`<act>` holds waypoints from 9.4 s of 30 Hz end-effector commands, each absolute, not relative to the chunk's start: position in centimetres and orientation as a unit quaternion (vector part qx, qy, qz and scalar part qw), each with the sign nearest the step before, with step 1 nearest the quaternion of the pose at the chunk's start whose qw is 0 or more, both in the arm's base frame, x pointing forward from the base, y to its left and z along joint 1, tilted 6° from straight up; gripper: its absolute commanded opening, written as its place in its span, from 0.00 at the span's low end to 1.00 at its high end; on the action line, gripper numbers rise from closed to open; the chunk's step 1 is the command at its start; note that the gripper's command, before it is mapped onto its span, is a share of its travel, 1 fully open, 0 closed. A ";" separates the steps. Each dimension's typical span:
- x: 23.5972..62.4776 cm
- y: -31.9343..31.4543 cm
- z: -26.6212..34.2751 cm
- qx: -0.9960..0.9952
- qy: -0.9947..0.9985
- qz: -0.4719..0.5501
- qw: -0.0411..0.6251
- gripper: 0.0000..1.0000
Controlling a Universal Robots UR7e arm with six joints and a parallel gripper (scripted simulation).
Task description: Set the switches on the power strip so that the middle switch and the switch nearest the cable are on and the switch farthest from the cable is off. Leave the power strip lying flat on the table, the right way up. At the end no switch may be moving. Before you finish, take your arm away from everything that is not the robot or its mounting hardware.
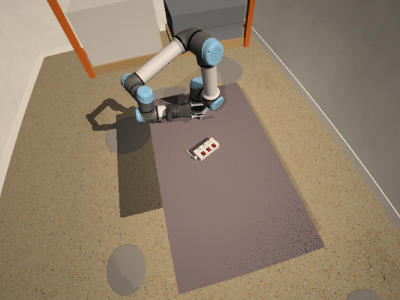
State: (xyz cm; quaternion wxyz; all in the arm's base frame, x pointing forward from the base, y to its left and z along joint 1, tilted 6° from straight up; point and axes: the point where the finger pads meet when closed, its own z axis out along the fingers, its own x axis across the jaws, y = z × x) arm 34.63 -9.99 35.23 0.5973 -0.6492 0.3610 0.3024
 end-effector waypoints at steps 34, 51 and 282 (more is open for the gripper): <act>34.5 -6.1 19.0 -0.902 -0.066 0.103 0.415 1.00; 37.3 -6.5 11.5 -0.893 -0.379 0.015 0.241 1.00; 42.6 -9.6 9.2 -0.977 -0.205 -0.049 0.025 0.00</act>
